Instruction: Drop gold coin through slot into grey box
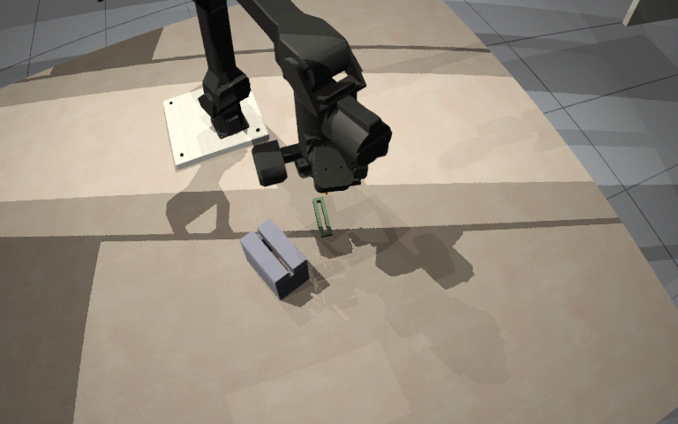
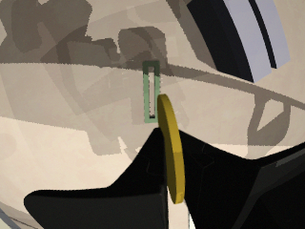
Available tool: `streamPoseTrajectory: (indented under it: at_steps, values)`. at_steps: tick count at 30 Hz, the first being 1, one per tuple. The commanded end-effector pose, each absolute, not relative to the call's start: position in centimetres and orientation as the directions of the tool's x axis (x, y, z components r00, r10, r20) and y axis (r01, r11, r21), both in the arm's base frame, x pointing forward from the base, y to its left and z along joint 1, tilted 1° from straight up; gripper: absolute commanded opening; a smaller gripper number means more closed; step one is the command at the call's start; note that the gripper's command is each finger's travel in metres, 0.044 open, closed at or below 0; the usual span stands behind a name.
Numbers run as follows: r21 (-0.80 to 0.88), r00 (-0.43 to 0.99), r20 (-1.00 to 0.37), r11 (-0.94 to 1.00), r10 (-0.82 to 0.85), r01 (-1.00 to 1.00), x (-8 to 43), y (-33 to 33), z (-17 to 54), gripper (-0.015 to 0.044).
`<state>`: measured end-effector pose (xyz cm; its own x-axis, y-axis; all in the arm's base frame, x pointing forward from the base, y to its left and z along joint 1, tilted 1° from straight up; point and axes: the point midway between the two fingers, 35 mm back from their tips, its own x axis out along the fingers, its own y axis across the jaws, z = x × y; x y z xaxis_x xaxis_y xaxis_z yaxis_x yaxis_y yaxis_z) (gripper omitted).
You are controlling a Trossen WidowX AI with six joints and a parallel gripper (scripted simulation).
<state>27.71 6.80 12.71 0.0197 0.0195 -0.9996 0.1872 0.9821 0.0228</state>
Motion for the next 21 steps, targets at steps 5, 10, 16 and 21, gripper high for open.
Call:
streamPoseTrajectory:
  at_steps: [5, 10, 16, 21]
  values:
    - [0.014, 0.019, -1.0, 0.999, 0.015, -0.052, 27.9, 6.8, 12.8, 0.0]
    - [0.011, 0.019, -1.0, 0.98, 0.015, -0.201, 28.0, 6.8, 12.8, 0.0]
    - [0.01, 0.019, -1.0, 0.978, 0.014, -0.207, 28.2, 6.5, 12.8, 0.0]
    - [0.009, 0.02, -1.0, 0.978, 0.013, -0.207, 28.9, 5.5, 12.9, 0.0]
